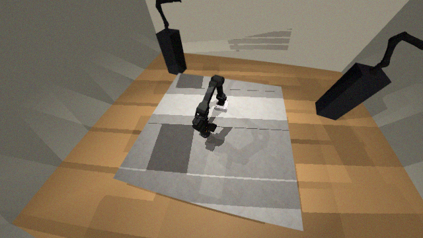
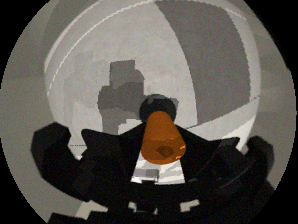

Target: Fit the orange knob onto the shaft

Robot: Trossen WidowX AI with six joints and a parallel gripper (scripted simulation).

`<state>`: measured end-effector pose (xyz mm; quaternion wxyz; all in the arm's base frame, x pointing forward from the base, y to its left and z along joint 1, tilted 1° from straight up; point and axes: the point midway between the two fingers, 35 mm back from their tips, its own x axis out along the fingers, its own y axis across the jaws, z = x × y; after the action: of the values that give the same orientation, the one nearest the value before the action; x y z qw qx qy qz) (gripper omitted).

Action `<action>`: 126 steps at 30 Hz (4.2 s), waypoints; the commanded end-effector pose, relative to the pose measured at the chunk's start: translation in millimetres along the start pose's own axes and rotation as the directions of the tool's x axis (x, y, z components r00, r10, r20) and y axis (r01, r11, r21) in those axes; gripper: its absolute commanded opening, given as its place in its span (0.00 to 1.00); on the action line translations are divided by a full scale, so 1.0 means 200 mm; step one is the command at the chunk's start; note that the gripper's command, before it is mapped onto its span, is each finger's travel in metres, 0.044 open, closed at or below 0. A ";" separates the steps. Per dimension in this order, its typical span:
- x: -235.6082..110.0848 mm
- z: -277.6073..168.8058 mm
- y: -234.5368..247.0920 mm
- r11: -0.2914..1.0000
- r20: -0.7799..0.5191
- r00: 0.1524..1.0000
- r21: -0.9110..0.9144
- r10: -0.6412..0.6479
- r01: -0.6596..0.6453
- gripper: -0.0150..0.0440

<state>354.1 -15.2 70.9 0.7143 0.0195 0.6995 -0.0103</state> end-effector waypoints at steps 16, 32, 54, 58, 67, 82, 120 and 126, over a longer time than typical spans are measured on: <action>-0.02 0.00 0.00 0.998 0.006 1.000 0.061 -0.004 0.004 0.25; 0.00 0.01 0.00 0.977 0.006 1.000 0.215 -0.004 0.002 0.25; -0.02 -0.01 0.00 0.977 0.006 1.000 0.215 -0.004 0.003 0.25; -0.02 -0.02 0.00 0.954 0.006 1.000 0.298 -0.004 0.002 0.25; -0.02 -0.01 0.00 0.911 0.006 1.000 0.413 -0.004 0.001 0.25; 0.00 0.01 0.00 0.911 0.006 1.000 0.413 -0.004 0.001 0.25; -0.03 -0.02 0.00 0.805 0.006 1.000 0.594 -0.004 0.000 0.25; -0.02 0.00 0.00 0.805 0.006 1.000 0.594 -0.004 0.000 0.25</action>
<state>350.0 -14.4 73.3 0.6742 0.2350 0.6639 -0.2224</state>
